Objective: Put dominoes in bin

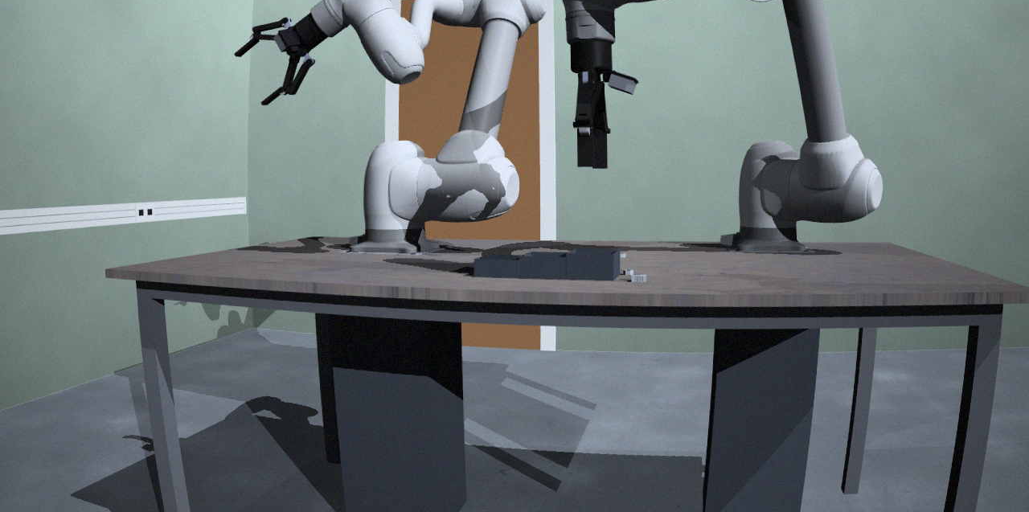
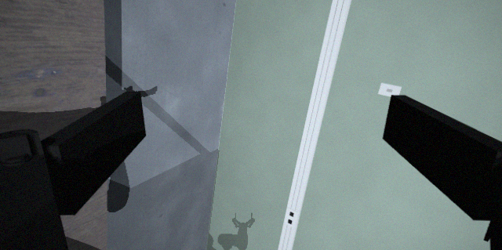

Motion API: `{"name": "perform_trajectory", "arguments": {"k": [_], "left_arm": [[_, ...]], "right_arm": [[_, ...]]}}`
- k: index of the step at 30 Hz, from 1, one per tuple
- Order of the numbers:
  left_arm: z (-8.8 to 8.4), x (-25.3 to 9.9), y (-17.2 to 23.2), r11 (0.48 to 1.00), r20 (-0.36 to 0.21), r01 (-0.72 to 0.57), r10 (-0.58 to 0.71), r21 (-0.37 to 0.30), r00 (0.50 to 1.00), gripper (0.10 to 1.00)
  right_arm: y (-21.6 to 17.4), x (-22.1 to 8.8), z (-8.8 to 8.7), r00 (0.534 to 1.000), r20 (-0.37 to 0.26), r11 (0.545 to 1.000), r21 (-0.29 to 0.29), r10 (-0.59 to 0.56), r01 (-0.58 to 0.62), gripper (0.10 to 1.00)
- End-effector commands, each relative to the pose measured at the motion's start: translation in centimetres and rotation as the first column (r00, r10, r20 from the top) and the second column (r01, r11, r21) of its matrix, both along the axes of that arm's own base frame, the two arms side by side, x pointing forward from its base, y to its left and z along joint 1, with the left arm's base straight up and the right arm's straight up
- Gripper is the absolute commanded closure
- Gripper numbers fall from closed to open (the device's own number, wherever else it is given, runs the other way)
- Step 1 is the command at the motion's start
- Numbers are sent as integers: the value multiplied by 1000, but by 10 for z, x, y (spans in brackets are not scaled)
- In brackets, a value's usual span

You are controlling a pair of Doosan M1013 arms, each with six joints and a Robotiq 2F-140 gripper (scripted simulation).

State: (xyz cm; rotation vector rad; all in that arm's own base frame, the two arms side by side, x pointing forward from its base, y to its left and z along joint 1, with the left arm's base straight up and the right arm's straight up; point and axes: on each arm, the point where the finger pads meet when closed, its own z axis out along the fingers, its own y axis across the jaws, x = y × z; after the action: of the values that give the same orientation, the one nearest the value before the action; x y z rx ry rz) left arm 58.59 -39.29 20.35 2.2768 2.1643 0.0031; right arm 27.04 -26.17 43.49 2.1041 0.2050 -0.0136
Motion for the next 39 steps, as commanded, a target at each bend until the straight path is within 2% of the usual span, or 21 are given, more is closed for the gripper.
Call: {"name": "perform_trajectory", "arguments": {"k": [1,3,39], "left_arm": [[16,0,0,1000,0,4,-4,-5,1000,98],[21,-1,0,1000,0,4,-4,-5,1000,98],[19,-2,1,1000,-3,4,-4,-4,1000,98]], "right_arm": [[-1,-1,0,1000,-1,1000,-3,4,-4,98],[-1,-1,0,1000,-1,1000,-3,4,-4,98],[-1,-1,0,1000,-1,1000,-3,4,-4,98]]}}
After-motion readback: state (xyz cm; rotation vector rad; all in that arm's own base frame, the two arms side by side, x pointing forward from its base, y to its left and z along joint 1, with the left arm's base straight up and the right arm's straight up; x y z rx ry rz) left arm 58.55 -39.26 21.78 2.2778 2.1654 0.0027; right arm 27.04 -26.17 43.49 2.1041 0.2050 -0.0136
